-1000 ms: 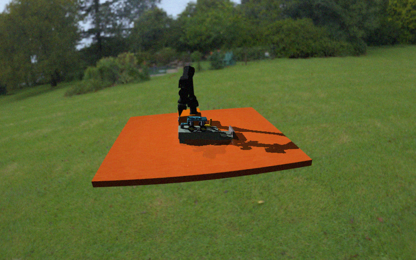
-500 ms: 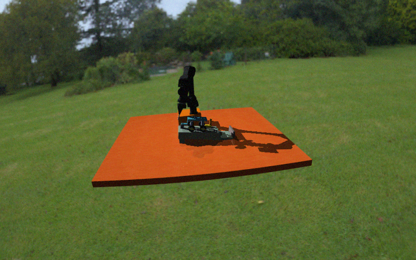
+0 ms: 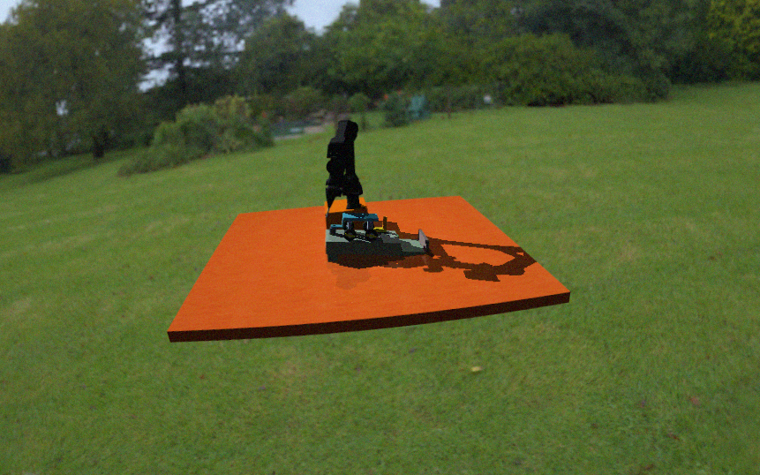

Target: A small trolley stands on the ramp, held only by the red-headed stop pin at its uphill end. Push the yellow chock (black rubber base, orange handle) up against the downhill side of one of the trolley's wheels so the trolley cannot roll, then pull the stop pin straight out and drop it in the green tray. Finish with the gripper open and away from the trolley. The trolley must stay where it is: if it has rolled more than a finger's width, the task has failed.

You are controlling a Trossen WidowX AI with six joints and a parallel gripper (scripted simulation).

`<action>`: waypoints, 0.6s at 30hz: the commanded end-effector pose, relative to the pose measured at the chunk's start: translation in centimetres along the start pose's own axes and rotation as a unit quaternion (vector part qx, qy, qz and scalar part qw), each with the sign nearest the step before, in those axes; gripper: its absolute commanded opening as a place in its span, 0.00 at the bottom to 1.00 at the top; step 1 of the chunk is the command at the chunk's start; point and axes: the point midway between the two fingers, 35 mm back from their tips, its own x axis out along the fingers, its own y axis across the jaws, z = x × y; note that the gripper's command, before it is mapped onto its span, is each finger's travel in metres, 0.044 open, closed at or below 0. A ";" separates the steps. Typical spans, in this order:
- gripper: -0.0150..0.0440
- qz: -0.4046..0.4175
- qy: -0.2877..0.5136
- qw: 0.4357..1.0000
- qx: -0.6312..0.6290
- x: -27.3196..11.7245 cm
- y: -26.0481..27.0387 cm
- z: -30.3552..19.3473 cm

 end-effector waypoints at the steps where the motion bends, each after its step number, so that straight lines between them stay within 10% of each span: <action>1: 0.25 -0.001 0.000 1.000 0.000 -0.2 0.1 1.4; 18: 0.25 -0.001 -0.002 1.000 0.000 -1.0 -0.1 6.8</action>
